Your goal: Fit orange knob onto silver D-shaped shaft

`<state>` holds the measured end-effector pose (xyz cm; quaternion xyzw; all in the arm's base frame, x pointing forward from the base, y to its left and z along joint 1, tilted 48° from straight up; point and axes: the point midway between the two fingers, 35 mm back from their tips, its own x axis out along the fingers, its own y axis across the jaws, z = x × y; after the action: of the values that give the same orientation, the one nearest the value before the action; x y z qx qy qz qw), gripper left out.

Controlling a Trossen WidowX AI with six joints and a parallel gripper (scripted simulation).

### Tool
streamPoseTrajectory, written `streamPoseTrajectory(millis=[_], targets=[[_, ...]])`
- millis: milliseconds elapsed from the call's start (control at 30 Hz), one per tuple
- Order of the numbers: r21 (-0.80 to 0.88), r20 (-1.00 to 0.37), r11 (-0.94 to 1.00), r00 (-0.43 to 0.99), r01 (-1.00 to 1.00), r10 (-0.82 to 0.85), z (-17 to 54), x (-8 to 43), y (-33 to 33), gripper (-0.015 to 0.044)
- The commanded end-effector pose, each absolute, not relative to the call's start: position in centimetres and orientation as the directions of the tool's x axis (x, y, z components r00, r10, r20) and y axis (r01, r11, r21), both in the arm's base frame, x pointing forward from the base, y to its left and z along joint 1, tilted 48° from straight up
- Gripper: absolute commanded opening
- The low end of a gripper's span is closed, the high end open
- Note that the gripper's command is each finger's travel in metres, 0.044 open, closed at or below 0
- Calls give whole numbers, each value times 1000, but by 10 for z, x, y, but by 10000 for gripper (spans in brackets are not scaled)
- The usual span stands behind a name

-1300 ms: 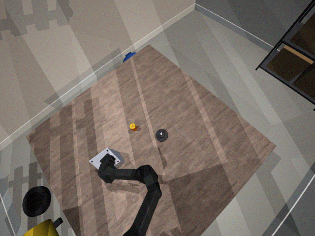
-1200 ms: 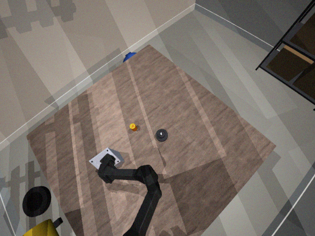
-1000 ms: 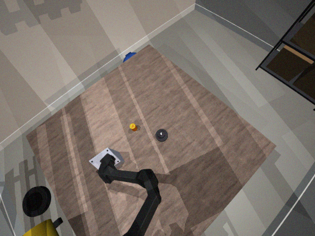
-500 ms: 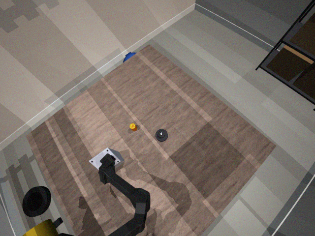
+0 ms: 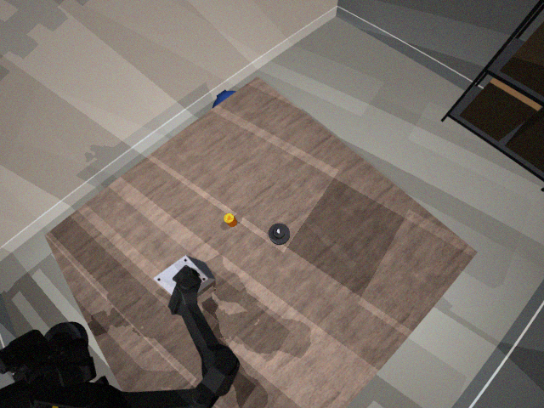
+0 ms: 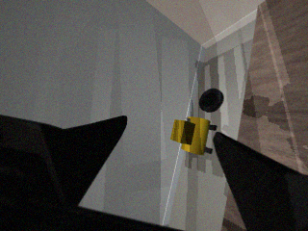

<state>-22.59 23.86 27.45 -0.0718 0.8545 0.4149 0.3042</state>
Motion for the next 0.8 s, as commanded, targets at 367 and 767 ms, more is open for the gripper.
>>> streamPoseTrajectory(millis=[367, 767], targets=[[292, -880, 954, -372, 67, 295, 146, -65, 342, 440], [-20, -1000, 759, -21, 651, -8, 36, 113, 302, 440]])
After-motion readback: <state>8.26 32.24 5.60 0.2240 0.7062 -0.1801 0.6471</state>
